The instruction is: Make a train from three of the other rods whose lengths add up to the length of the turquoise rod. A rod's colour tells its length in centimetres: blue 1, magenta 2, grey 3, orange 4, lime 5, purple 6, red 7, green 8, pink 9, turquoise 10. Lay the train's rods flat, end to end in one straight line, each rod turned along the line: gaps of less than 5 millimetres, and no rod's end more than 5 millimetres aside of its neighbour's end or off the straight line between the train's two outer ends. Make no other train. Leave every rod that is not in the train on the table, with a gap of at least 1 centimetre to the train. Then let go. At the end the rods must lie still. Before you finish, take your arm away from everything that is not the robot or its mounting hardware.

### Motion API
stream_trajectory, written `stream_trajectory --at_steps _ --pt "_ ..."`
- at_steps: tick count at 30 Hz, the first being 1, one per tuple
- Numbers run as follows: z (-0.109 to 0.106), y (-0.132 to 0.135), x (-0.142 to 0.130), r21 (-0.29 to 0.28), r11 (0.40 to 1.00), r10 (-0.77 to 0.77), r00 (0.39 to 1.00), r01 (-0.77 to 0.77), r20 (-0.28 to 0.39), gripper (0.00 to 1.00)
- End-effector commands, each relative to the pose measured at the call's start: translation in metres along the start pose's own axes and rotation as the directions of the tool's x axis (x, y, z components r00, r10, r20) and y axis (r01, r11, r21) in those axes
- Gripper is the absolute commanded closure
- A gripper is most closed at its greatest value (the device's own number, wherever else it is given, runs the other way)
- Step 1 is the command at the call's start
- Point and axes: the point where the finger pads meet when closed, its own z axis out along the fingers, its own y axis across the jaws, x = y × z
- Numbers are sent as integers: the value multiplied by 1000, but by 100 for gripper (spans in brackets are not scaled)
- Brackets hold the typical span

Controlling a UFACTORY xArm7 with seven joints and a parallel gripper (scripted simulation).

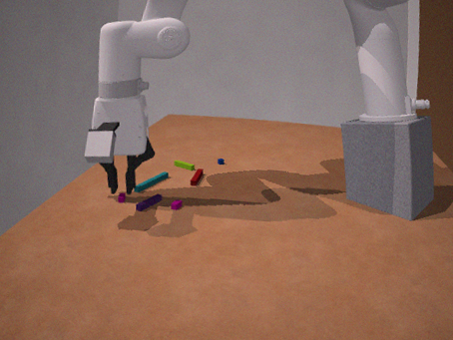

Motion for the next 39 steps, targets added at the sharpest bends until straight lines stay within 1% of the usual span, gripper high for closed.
stream_trajectory --at_steps 1,18,39 --pt "1 2 0 -4 1000 0 1000 0 -1 76" --pt "12 2 0 -4 1000 0 1000 0 -1 76" --pt "12 2 0 -4 1000 0 1000 0 -1 76"
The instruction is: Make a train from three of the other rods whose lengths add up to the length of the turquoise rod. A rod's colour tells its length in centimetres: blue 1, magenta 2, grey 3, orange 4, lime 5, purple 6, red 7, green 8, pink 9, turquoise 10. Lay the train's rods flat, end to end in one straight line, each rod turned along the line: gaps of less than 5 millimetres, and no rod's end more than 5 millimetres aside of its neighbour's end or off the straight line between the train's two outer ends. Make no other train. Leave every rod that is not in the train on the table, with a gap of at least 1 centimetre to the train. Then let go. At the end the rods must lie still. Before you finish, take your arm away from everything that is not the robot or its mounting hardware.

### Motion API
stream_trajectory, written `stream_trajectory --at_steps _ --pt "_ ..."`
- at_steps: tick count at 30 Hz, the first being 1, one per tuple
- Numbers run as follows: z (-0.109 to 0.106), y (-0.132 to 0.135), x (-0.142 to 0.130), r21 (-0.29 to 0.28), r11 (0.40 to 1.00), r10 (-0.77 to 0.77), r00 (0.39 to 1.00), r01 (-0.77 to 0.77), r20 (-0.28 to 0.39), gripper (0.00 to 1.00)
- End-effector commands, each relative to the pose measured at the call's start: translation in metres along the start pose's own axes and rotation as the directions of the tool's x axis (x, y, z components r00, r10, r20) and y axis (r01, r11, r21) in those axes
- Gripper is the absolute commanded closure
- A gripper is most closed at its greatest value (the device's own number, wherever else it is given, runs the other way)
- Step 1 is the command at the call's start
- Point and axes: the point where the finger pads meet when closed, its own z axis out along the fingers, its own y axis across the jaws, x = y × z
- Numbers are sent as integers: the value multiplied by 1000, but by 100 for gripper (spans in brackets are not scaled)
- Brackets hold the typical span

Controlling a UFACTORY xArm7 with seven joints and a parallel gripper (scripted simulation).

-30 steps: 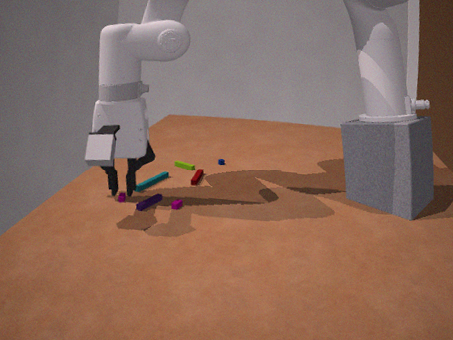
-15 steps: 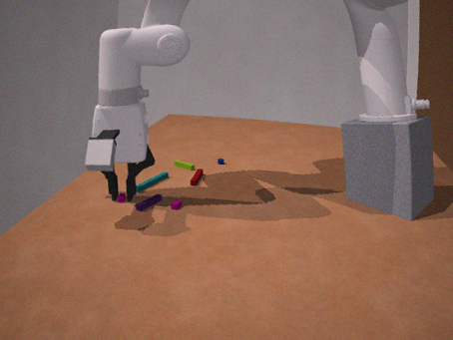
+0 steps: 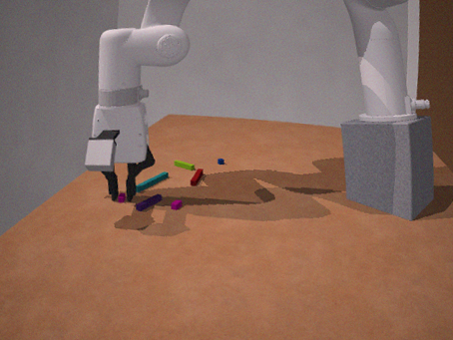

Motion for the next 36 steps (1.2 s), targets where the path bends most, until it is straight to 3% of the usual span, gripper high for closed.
stream_trajectory --at_steps 1,20,21,36 --pt "-1 2 0 -4 1000 0 1000 0 -1 76" --pt "-1 2 0 -4 1000 0 1000 0 -1 76" --pt "-1 2 0 -4 1000 0 1000 0 -1 96" --pt "-1 2 0 -4 1000 0 1000 0 -1 96"
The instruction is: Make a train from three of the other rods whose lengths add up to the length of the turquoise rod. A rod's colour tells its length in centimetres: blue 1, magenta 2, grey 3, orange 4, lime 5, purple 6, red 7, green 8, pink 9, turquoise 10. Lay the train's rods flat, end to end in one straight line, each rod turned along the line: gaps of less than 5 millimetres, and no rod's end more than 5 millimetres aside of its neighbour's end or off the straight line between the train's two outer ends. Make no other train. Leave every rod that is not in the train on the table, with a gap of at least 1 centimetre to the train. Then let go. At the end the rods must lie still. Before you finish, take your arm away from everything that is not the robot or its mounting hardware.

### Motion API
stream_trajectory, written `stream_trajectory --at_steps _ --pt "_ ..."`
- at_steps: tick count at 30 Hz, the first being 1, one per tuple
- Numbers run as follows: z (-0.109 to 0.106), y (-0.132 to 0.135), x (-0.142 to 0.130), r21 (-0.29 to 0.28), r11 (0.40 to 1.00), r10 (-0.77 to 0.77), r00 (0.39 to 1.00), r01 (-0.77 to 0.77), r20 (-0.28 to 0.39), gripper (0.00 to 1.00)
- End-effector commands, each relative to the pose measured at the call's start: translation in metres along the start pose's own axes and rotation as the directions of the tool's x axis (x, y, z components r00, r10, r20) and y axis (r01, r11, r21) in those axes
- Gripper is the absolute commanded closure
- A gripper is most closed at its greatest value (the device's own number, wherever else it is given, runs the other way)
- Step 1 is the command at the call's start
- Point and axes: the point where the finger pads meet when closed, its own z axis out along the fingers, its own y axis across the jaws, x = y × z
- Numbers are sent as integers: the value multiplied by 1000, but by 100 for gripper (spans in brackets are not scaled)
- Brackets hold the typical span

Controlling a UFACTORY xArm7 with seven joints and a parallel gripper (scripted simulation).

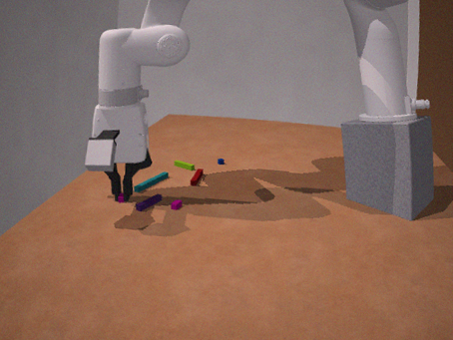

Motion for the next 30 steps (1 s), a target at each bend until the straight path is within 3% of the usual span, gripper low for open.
stream_trajectory --at_steps 1,21,25,30 --pt "-1 2 0 -4 1000 0 1000 0 -1 96" --pt "-3 2 0 -4 1000 0 1000 0 -1 96" --pt "-16 2 0 -4 1000 0 1000 0 -1 96" --pt "-51 2 0 -4 1000 0 1000 0 -1 96"
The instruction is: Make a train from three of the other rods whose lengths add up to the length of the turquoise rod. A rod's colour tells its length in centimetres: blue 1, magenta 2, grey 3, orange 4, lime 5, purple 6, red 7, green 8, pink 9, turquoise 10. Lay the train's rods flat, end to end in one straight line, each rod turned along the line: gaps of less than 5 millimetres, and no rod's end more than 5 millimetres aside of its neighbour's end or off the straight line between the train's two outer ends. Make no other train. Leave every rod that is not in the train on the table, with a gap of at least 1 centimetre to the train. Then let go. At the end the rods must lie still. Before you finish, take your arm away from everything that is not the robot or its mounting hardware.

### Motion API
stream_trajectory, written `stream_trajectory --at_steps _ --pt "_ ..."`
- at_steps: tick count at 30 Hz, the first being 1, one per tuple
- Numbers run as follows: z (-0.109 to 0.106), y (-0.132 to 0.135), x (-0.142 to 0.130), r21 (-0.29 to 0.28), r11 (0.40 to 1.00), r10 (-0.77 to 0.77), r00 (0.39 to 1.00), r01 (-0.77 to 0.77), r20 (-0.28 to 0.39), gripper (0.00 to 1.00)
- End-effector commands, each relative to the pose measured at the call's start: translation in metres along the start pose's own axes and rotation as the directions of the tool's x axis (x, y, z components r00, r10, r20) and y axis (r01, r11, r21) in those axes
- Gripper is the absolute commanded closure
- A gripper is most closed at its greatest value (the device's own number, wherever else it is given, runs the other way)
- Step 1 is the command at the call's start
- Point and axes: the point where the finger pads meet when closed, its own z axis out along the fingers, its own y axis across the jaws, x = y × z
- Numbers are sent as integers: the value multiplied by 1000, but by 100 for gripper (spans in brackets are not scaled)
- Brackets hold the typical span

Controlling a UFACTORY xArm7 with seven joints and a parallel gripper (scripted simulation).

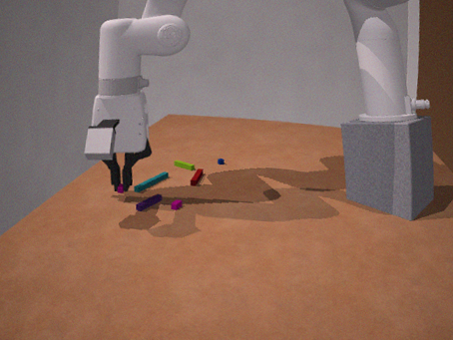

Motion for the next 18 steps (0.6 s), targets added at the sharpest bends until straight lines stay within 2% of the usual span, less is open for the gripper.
stream_trajectory --at_steps 1,3,7,10,18 --pt "-40 2 0 -5 1000 0 1000 0 -1 96" --pt "-40 2 0 -5 1000 0 1000 0 -1 96" --pt "-67 1 0 -5 1000 0 1000 0 -1 96" --pt "-79 1 0 -5 1000 0 1000 0 -1 96" --pt "-83 1 0 -5 1000 0 1000 0 -1 96"
